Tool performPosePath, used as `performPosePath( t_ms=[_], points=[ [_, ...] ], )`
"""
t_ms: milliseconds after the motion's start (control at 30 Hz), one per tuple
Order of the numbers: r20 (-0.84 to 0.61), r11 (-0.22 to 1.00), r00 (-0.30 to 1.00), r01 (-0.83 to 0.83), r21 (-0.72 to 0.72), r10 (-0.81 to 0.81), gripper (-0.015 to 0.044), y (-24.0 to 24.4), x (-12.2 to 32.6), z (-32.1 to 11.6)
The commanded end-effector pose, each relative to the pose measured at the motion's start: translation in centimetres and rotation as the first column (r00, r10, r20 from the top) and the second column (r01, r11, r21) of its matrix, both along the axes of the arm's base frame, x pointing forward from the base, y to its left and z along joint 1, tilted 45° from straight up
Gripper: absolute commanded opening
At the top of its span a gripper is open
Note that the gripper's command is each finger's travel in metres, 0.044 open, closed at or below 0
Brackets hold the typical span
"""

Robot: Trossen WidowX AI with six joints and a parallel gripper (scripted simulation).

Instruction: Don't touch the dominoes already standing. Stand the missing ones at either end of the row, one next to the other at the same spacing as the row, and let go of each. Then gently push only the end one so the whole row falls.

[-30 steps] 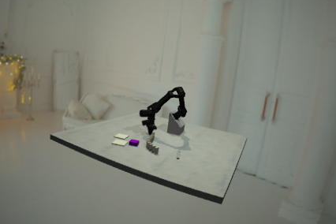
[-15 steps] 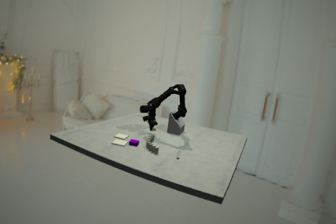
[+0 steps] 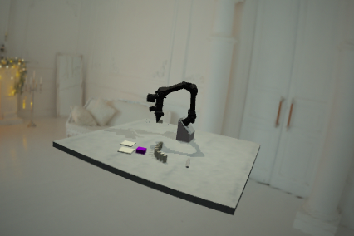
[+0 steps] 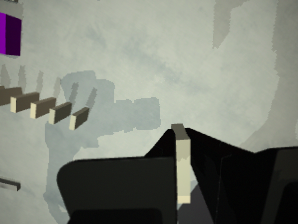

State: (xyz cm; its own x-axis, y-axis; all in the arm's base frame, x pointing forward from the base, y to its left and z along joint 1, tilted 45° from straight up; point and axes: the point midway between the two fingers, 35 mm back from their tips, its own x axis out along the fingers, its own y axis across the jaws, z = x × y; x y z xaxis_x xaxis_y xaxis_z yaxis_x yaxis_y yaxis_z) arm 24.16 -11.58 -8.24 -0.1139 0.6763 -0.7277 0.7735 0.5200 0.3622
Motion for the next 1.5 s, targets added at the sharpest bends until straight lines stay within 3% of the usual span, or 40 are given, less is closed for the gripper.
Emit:
performPosePath(
  t_ms=[0, 100, 367, 867, 1467],
  points=[
    [-0.14, 0.988, 0.978, 0.15, -0.034, -0.154, 0.0023, -3.5, -0.7, -3.1],
    [-0.244, 0.962, 0.931, 0.262, -0.076, -0.272, 0.0023, -6.0, -1.4, -5.7],
    [-0.247, 0.961, 0.931, 0.245, -0.127, -0.27, 0.0023, -5.8, -1.5, -6.8],
    [-0.2, 0.902, 0.952, 0.135, -0.411, -0.234, 0.0023, -4.3, -2.0, -11.7],
    [-0.067, 0.705, 0.972, 0.116, -0.699, -0.227, 0.0023, -3.1, -2.2, -14.6]
  ],
)
